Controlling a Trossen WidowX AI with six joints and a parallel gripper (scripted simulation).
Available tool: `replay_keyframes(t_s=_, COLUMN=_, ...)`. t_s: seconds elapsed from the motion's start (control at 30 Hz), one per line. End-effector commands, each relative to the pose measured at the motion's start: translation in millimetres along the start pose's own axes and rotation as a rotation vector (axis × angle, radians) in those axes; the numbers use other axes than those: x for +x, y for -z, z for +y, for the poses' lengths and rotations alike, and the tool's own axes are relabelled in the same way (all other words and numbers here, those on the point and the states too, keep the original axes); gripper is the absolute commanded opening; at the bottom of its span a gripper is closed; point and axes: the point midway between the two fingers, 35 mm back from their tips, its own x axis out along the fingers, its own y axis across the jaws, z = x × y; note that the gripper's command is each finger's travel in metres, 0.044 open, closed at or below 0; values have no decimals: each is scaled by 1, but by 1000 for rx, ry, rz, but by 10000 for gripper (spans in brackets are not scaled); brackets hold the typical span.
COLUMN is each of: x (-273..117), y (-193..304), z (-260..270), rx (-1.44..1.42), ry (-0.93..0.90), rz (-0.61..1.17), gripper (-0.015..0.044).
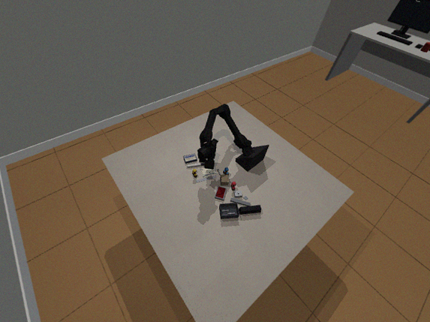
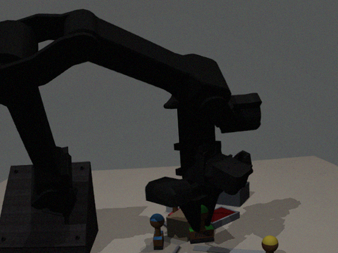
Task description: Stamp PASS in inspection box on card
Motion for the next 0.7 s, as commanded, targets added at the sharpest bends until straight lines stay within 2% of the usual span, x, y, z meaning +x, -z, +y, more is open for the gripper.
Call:
replay_keyframes(t_s=0.0, x=-8, y=0, z=0, rx=3, ry=-4, rz=3, gripper=0)
replay_keyframes(t_s=0.27, x=-17, y=0, z=2, rx=4, ry=-3, rz=2, gripper=0)
replay_keyframes(t_s=0.67, x=-21, y=-4, z=53, rx=6, ry=-7, rz=4, gripper=0)
